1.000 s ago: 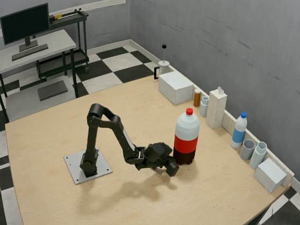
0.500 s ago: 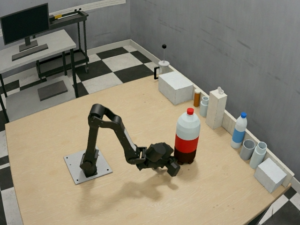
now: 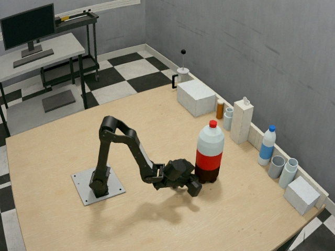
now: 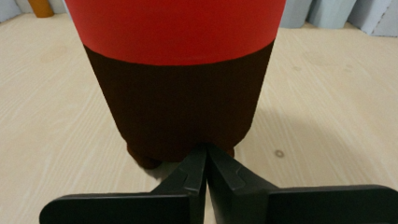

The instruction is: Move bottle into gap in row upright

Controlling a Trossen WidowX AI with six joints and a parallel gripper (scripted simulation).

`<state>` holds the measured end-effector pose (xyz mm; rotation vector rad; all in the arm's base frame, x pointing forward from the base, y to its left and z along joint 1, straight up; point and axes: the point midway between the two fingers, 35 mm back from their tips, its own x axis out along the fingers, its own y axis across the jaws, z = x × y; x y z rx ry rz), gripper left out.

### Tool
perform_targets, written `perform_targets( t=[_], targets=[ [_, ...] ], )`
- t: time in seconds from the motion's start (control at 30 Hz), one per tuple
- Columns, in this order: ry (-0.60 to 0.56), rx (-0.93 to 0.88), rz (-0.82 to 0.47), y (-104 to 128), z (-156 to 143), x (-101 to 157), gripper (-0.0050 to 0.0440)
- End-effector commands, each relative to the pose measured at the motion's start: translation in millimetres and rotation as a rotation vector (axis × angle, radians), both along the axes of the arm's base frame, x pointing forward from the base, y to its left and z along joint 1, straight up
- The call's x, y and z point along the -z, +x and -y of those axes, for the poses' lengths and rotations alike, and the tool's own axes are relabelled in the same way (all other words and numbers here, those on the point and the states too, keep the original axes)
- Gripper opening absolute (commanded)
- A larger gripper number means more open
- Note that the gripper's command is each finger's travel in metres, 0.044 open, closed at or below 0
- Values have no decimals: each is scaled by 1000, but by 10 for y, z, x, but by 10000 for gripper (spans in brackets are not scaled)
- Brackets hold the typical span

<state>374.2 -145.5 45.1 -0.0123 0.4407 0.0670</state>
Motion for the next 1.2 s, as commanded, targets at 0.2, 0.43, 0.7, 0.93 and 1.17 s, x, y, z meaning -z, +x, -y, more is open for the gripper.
perform_targets(
  t=[0.2, 0.43, 0.7, 0.93, 1.17],
  targets=[
    [-7, -5, 17, 88, 11, -64, -50],
    [-7, -5, 17, 101, 15, -64, -50],
    [-7, -5, 17, 120, 18, -65, -50],
    [-7, -2, 17, 182, 8, -64, -50],
    [-8, -7, 18, 235, 46, -66, -50]
  ],
)
